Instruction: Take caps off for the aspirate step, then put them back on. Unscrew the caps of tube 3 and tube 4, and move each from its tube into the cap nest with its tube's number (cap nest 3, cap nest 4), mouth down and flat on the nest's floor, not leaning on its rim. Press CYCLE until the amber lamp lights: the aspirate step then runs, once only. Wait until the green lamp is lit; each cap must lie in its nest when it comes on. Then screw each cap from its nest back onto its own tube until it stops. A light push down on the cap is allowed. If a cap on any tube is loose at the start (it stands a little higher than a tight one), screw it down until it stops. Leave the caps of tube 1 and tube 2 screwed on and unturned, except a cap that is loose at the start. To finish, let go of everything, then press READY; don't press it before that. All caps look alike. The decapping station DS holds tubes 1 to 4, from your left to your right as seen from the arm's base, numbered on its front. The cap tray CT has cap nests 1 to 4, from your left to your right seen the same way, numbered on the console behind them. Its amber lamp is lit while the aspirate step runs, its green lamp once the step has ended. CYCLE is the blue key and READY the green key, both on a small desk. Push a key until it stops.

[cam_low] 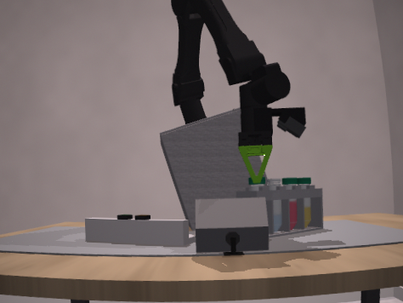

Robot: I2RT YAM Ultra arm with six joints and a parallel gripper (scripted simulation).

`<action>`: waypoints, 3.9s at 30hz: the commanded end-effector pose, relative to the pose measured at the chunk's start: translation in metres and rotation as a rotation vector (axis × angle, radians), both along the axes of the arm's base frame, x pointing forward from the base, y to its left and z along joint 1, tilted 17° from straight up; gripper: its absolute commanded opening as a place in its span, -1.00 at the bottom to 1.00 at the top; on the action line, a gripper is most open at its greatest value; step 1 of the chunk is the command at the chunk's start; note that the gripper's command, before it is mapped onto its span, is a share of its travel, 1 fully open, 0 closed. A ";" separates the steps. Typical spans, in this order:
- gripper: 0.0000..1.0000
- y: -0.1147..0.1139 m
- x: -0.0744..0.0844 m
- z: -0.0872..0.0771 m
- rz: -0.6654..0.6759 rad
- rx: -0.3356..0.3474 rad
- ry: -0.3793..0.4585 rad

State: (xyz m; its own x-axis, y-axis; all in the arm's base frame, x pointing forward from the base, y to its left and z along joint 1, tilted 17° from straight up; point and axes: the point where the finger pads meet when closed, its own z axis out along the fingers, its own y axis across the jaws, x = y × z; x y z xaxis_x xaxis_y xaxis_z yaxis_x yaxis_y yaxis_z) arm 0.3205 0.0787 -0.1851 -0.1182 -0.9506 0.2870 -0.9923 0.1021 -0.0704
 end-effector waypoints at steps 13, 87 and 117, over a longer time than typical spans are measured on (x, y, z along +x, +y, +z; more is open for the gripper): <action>-1.00 0.002 0.003 0.003 0.661 -0.030 0.191; -0.02 0.002 0.003 0.003 -1.967 0.090 -0.611; -0.02 0.005 0.005 0.003 -2.526 0.115 -0.779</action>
State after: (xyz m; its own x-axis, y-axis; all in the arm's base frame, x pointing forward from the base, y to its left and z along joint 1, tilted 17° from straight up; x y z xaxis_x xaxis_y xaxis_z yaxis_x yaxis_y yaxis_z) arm 0.3182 0.0770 -0.1863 -0.3683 0.8834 -0.2896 0.9292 0.3595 -0.0852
